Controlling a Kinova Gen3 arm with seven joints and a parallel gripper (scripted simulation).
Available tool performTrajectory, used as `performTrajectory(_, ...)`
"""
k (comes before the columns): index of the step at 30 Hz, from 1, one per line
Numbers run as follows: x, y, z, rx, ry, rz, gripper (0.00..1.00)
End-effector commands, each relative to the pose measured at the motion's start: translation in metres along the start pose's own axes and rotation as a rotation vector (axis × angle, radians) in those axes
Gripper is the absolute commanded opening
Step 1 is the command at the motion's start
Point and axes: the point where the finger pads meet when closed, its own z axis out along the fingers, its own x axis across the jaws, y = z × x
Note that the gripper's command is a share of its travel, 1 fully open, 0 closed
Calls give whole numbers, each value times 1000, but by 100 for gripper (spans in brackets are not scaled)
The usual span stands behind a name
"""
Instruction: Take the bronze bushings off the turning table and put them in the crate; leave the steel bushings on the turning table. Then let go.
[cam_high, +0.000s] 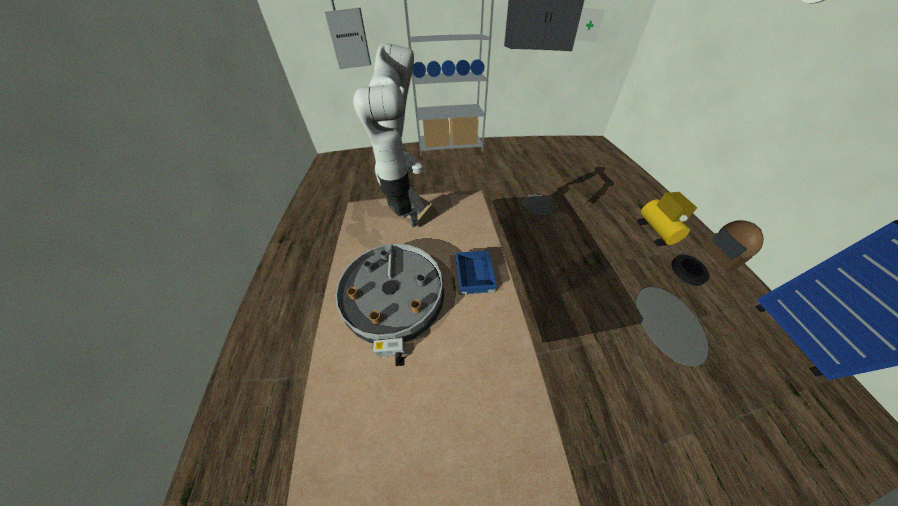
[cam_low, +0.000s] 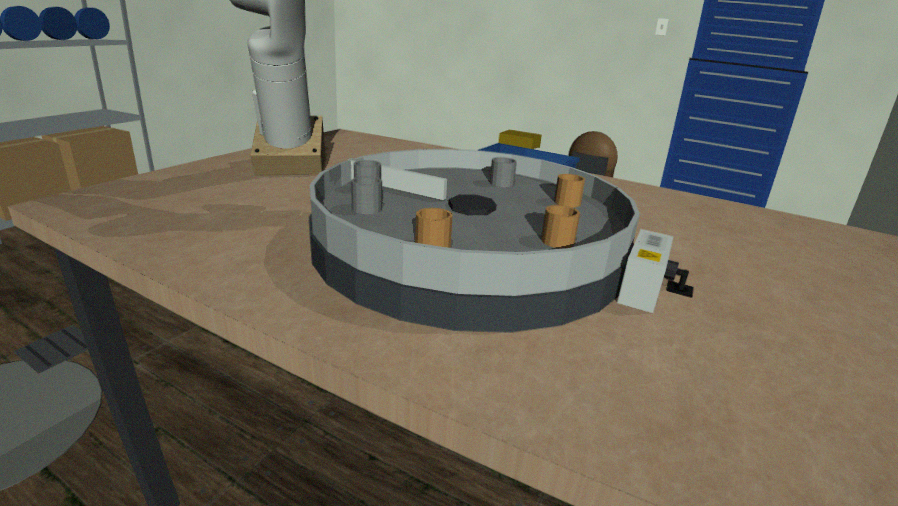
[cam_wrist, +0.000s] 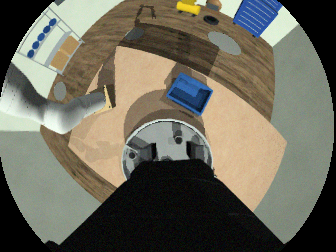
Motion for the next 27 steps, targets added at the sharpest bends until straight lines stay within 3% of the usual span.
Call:
performTrajectory(1, -19, 10, 10, 10, -4, 5, 100)
performTrajectory(3, -34, 22, 20, 10, -4, 5, 100)
performTrajectory(15, -34, 22, 20, 10, -4, 5, 100)
performTrajectory(20, -71, 50, 43, 10, -4, 6, 100)
performTrajectory(27, -71, 50, 43, 10, -4, 6, 100)
